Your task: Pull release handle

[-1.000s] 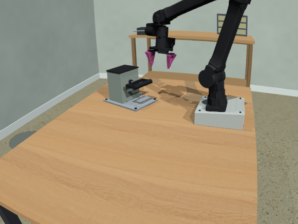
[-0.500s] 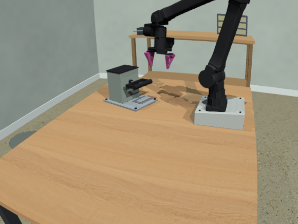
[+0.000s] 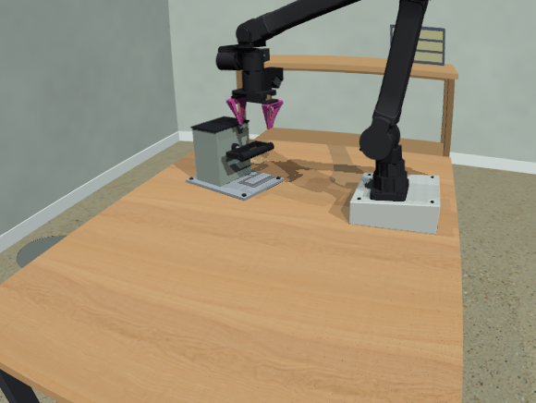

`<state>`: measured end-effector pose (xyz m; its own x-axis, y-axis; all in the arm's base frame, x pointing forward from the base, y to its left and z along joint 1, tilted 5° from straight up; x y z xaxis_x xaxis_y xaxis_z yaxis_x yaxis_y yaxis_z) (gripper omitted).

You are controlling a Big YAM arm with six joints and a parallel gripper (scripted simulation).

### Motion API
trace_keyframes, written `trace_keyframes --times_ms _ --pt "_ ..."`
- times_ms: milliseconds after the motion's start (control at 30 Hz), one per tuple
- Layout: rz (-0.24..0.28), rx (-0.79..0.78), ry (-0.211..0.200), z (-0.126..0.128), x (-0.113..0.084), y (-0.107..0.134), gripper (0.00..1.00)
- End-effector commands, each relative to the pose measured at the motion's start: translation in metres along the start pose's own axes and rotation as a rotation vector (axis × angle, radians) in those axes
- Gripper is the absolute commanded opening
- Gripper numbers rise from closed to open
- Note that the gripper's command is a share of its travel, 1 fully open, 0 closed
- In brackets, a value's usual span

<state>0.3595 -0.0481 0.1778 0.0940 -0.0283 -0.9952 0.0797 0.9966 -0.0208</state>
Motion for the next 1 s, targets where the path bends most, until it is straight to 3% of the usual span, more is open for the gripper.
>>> trace_keyframes --times_ms 0,967 --pt "-0.009 0.061 -0.049 0.0245 -0.0145 -0.0006 1.00" --pt "-0.008 0.073 -0.014 0.0221 -0.0072 -0.0056 1.00"
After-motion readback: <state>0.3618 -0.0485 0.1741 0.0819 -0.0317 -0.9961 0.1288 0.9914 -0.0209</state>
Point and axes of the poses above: the point where the finger pads meet when closed, its own x axis out along the fingers, its own z axis across the jaws, y = z × x, the point moved 2 cm from there along -x, back along the fingers, and after that the axes turned 10 degrees about -x, right-handed, at the moved point
